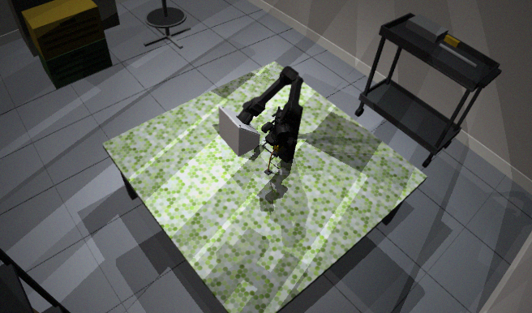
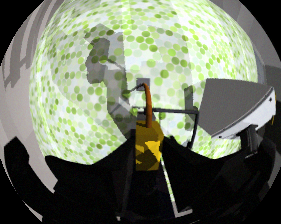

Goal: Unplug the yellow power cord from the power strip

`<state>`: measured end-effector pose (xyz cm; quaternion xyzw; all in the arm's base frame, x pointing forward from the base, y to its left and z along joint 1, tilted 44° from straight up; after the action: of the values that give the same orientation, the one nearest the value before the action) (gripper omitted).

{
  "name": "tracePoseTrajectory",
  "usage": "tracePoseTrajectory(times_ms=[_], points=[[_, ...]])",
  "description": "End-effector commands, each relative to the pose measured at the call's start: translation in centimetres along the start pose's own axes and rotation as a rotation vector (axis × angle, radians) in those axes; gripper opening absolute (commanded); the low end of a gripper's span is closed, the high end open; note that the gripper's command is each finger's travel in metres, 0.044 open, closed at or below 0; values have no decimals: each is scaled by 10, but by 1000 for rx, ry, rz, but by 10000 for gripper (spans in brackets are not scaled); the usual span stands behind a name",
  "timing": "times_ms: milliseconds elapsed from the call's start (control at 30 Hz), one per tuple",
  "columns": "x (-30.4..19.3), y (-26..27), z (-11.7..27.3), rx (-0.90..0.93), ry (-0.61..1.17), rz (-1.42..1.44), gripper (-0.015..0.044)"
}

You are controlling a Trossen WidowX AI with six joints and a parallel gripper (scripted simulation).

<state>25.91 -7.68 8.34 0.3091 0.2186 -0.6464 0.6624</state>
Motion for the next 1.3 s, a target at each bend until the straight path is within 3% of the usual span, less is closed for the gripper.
tracePoseTrajectory(times_ms=[0,867,1267], points=[[14,2,2,3,-23,0,0],[56,0,8,4,-24,-2,0],[48,1,6,4,-20,-3,315]])
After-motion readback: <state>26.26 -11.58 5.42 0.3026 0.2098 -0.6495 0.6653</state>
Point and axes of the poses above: the point midway between the two fingers, 35 mm back from their tips, its own z axis back along the fingers, its own y axis across the jaws, x = y × z, the point moved 3 cm from there along z, back along the fingers, and after that the axes turned 1 degree about -z, right-handed, at the moved point
